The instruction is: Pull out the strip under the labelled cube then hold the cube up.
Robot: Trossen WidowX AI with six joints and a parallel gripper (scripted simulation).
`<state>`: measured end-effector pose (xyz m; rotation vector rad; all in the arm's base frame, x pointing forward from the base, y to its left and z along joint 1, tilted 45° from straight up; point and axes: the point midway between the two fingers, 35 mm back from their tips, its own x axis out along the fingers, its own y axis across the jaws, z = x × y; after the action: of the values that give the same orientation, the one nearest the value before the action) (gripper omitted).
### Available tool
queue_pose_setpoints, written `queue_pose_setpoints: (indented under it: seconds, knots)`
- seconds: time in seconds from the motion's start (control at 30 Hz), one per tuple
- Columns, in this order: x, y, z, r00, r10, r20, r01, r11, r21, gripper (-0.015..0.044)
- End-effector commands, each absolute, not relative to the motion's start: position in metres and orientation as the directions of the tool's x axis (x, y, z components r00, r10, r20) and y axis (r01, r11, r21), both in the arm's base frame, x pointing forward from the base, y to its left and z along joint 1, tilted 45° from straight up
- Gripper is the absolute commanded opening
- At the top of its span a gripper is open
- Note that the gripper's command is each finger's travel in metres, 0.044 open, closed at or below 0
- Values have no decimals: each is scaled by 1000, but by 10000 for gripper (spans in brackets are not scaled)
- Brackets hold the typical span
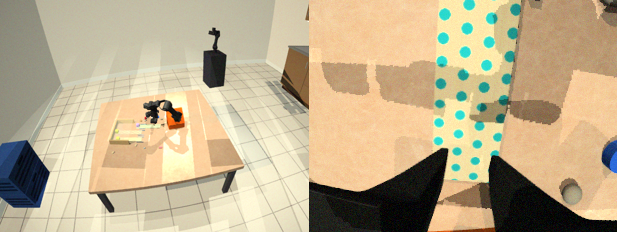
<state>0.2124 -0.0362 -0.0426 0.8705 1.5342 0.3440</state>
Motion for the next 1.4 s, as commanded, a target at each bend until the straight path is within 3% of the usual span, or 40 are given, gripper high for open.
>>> queue_pose_setpoints:
  seconds: [0.0, 0.3, 1.37]
  knots:
    - [226, -41, -43, 66, 695, -716, 342, 658, 670, 210]
    - [260, -52, -45, 68, 694, -716, 341, 659, 671, 440]
    - [380, -90, -49, 72, 693, -717, 336, 660, 672, 440]
